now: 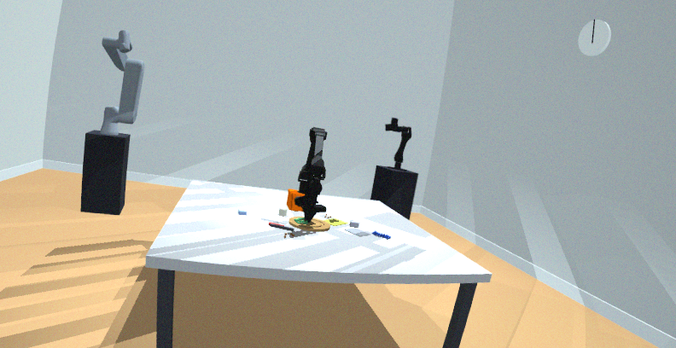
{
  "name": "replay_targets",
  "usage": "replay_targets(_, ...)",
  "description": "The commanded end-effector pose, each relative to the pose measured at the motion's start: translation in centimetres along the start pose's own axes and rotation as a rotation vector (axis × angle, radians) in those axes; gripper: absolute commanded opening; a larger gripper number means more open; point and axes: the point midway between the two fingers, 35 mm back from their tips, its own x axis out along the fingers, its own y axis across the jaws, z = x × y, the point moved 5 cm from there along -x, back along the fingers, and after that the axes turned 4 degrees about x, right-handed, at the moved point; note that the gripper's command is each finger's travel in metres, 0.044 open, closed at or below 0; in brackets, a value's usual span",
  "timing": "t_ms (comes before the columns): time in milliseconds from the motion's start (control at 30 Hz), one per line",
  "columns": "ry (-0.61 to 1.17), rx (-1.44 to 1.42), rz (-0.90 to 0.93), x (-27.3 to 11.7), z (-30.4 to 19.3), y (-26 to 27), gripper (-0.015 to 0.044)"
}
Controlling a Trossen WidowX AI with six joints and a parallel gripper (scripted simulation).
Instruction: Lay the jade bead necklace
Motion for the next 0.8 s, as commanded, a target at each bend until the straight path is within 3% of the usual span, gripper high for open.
replay_targets(0,0.002,0.004,0.006,-0.4,0.0,0.1,0.0000)
replay_targets(767,0.003,0.004,0.006,0.4,-1.0,0.0,0.0000)
